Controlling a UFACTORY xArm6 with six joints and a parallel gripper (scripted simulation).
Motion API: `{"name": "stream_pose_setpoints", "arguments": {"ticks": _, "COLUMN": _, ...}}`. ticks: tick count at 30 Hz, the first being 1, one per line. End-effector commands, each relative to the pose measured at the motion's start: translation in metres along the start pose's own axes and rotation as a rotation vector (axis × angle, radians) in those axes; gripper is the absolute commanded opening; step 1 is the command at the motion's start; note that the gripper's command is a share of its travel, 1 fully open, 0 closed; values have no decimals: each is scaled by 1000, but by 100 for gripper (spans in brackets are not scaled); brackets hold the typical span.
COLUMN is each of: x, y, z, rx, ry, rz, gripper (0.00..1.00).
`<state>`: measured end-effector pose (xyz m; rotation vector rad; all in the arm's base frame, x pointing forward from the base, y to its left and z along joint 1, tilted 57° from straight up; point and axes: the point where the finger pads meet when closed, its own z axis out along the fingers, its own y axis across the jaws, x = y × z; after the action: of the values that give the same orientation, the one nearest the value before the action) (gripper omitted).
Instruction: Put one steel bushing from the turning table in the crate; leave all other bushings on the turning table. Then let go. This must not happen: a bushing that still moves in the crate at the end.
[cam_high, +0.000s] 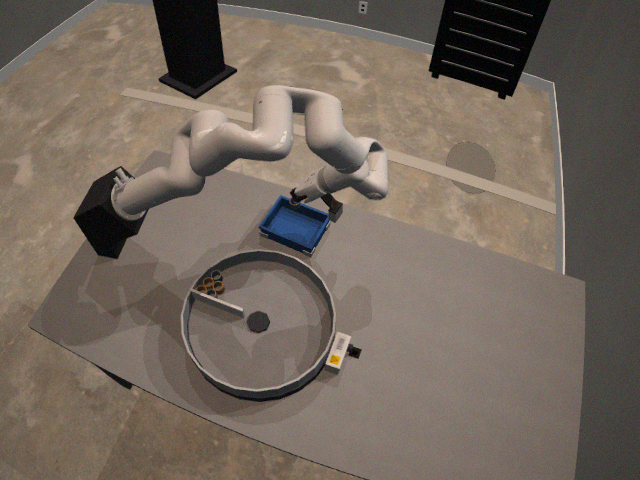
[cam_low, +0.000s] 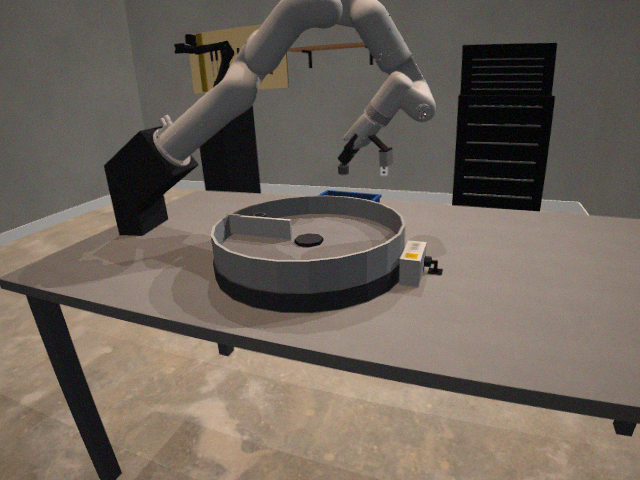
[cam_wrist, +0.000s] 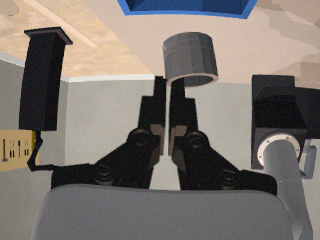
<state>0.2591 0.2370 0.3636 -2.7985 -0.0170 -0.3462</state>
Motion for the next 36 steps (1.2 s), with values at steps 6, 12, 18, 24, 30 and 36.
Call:
{"name": "stream_pose_setpoints", "arguments": {"ticks": 6, "x": 6, "y": -1, "z": 7, "rx": 1, "ry": 2, "rz": -1, "gripper": 0}}
{"name": "stream_pose_setpoints", "arguments": {"ticks": 12, "x": 20, "y": -1, "z": 23, "rx": 1, "ry": 2, "rz": -1, "gripper": 0}}
{"name": "stream_pose_setpoints", "arguments": {"ticks": 18, "x": 41, "y": -2, "z": 47, "rx": 1, "ry": 2, "rz": -1, "gripper": 0}}
{"name": "stream_pose_setpoints", "arguments": {"ticks": 24, "x": 47, "y": -2, "z": 54, "rx": 1, "ry": 2, "rz": -1, "gripper": 0}}
{"name": "stream_pose_setpoints", "arguments": {"ticks": 30, "x": 47, "y": -2, "z": 54, "rx": 1, "ry": 2, "rz": -1, "gripper": 0}}
{"name": "stream_pose_setpoints", "arguments": {"ticks": 36, "x": 47, "y": -2, "z": 54, "rx": 1, "ry": 2, "rz": -1, "gripper": 0}}
